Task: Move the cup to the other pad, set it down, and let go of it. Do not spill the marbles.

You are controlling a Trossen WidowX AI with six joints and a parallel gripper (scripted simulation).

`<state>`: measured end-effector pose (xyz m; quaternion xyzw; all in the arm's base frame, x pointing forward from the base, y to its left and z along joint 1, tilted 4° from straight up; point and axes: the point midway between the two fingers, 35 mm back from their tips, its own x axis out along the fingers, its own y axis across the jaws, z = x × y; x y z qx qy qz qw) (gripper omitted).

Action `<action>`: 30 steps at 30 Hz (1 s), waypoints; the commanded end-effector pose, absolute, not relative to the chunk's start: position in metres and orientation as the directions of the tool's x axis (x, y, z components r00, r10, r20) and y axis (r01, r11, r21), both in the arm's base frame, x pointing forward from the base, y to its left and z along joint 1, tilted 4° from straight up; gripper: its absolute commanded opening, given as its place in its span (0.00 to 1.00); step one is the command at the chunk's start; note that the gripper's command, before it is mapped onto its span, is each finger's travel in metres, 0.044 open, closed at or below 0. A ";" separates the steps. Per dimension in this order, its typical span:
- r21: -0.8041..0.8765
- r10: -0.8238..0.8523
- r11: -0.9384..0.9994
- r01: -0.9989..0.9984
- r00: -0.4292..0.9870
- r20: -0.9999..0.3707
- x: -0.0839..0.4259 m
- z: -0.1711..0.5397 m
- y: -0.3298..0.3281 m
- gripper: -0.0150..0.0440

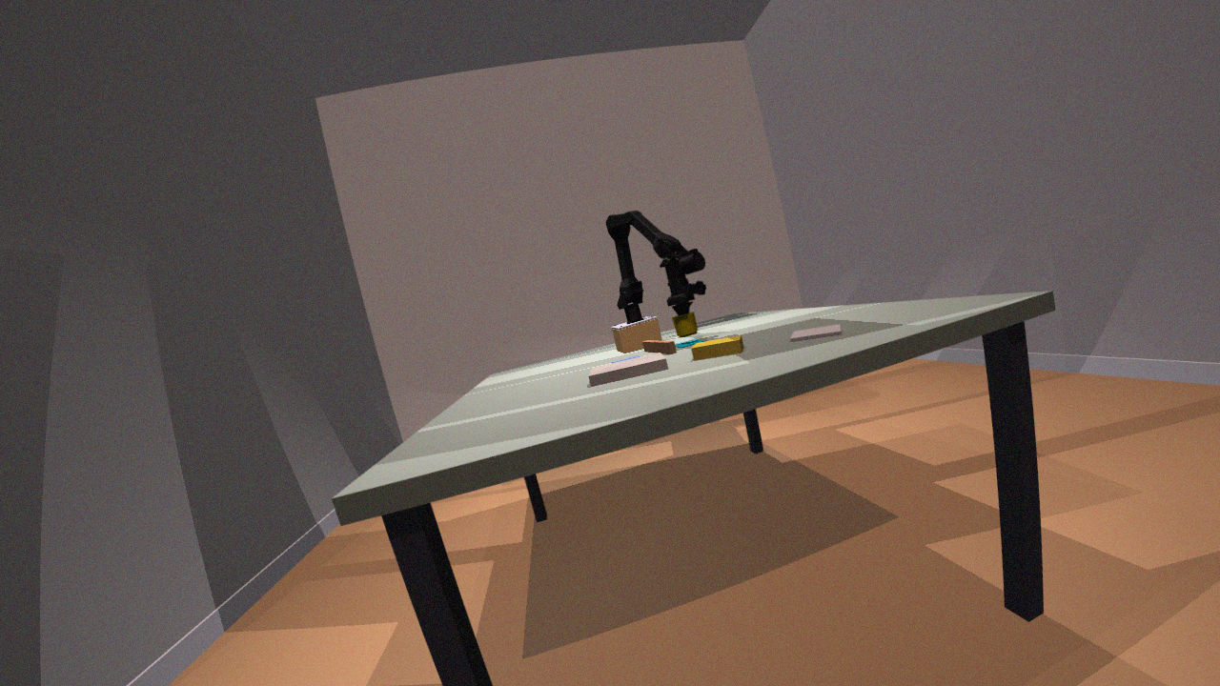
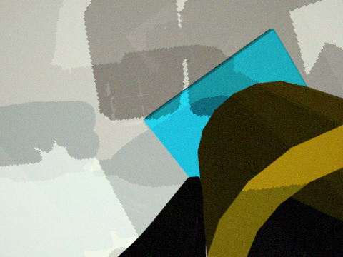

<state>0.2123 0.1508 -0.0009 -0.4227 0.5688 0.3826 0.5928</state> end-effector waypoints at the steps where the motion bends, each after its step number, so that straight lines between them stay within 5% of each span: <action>1: -0.065 -0.033 0.354 -0.933 0.057 -0.998 0.211 -0.008 0.149 0.25; 25: -0.065 -0.028 0.350 -0.935 0.059 -0.998 0.211 -0.019 0.150 0.25; 30: -0.065 -0.028 0.350 -0.935 0.059 -0.998 0.211 -0.019 0.150 0.48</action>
